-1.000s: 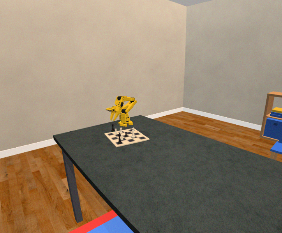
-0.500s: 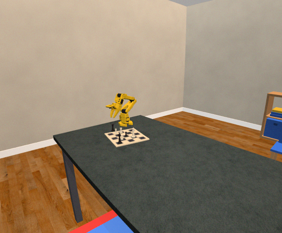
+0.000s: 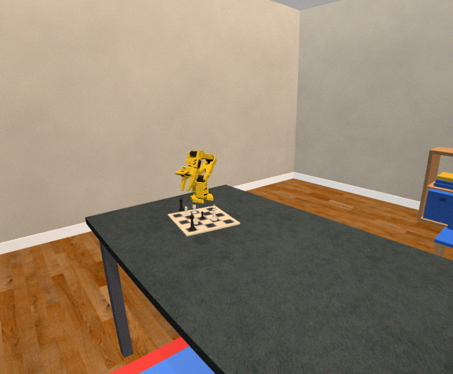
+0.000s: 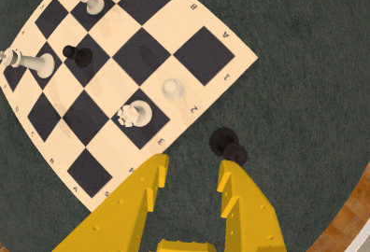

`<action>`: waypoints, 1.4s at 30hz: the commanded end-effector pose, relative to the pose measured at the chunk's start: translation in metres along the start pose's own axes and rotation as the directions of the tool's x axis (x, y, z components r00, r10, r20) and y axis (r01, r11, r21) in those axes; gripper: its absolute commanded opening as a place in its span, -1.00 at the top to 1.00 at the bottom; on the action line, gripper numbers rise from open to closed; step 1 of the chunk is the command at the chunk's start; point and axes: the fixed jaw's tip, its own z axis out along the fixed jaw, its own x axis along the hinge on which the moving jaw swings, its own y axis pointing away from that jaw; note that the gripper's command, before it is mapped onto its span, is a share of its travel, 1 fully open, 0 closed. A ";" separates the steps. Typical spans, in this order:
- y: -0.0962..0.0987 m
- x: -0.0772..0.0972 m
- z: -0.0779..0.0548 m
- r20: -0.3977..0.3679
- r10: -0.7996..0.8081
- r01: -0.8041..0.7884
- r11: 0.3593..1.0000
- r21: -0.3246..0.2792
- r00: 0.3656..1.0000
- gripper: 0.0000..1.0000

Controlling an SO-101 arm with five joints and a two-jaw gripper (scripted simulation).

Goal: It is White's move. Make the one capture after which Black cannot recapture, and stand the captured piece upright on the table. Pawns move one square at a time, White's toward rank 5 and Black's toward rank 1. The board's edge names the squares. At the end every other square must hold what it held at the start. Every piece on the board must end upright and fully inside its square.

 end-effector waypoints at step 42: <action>0.046 -0.002 0.016 0.037 -0.220 0.223 0.966 -0.133 0.975 0.77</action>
